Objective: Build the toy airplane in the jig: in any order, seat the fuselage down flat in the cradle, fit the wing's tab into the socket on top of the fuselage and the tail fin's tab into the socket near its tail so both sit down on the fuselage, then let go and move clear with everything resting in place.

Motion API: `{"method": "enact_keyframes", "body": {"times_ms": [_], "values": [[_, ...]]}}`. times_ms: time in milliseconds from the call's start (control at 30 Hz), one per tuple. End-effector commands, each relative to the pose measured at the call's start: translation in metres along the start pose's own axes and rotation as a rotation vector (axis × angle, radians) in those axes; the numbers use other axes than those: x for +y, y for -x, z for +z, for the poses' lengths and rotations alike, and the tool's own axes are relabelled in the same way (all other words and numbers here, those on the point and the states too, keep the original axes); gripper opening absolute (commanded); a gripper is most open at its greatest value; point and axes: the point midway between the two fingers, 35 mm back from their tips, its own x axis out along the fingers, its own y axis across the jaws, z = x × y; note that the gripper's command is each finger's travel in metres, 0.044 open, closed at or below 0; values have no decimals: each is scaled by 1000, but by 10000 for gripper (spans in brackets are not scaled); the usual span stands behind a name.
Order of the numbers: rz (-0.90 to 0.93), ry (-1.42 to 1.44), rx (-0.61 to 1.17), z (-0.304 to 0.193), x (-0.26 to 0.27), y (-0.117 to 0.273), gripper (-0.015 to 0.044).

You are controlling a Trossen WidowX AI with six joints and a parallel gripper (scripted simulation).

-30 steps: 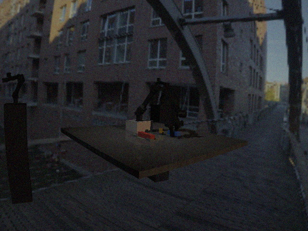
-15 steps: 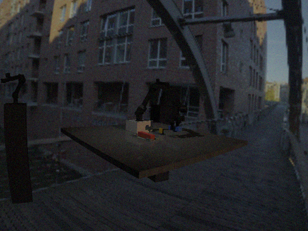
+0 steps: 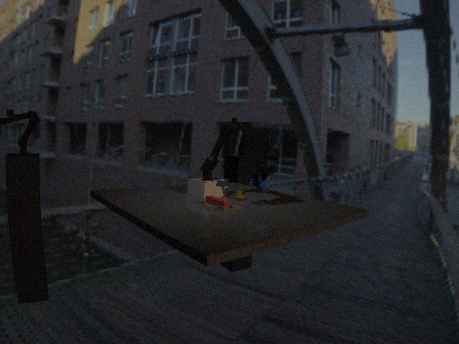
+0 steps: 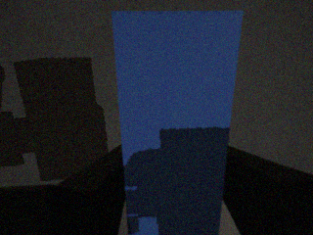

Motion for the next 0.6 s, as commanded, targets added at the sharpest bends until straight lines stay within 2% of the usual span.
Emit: {"method": "enact_keyframes", "body": {"times_ms": [0, 200, 567], "values": [[4, -6, 5, -1, -1, 14, 0], [-1, -8, 16, -5, -4, 30, 0], [-3, -158, 14, 3, -31, 26, 0]]}}
